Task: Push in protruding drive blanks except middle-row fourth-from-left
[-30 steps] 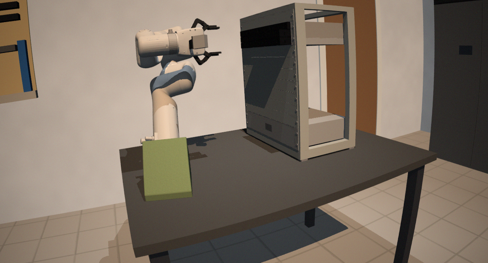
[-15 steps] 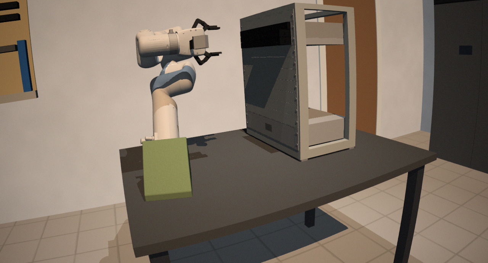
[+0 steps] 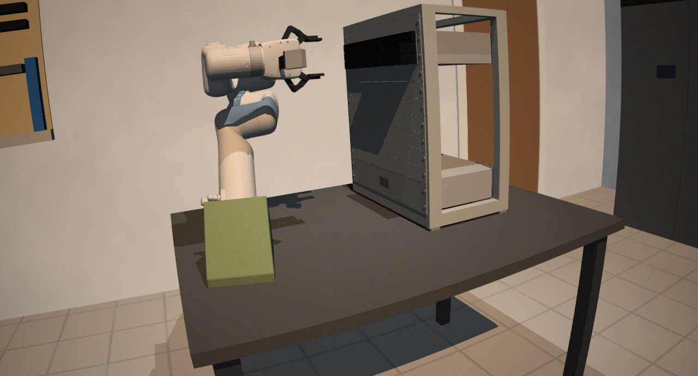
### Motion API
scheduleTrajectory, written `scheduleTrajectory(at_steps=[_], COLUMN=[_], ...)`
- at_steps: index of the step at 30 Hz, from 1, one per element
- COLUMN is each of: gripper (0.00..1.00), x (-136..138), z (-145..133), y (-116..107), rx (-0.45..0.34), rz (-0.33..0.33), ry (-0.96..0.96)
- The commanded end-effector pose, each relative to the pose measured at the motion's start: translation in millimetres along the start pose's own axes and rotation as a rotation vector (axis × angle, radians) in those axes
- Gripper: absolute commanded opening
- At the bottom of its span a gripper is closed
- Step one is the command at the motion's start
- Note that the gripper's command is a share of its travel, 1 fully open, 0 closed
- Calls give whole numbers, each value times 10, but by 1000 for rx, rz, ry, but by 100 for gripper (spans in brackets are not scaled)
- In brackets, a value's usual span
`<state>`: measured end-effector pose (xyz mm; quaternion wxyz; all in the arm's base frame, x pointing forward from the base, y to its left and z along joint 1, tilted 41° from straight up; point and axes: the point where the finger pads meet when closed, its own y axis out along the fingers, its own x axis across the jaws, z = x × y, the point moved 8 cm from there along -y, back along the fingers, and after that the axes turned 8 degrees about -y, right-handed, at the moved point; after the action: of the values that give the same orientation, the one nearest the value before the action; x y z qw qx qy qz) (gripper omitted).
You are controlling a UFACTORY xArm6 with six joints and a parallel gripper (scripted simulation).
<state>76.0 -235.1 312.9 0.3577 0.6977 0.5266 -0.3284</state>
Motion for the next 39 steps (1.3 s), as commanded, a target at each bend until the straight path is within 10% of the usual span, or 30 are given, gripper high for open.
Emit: scheduleTrajectory(at_steps=[1, 39], gripper=[100, 100], x=[-29, -35], z=[86, 112], y=[299, 407], rx=[2, 2], rz=[-1, -1], ry=[-3, -3])
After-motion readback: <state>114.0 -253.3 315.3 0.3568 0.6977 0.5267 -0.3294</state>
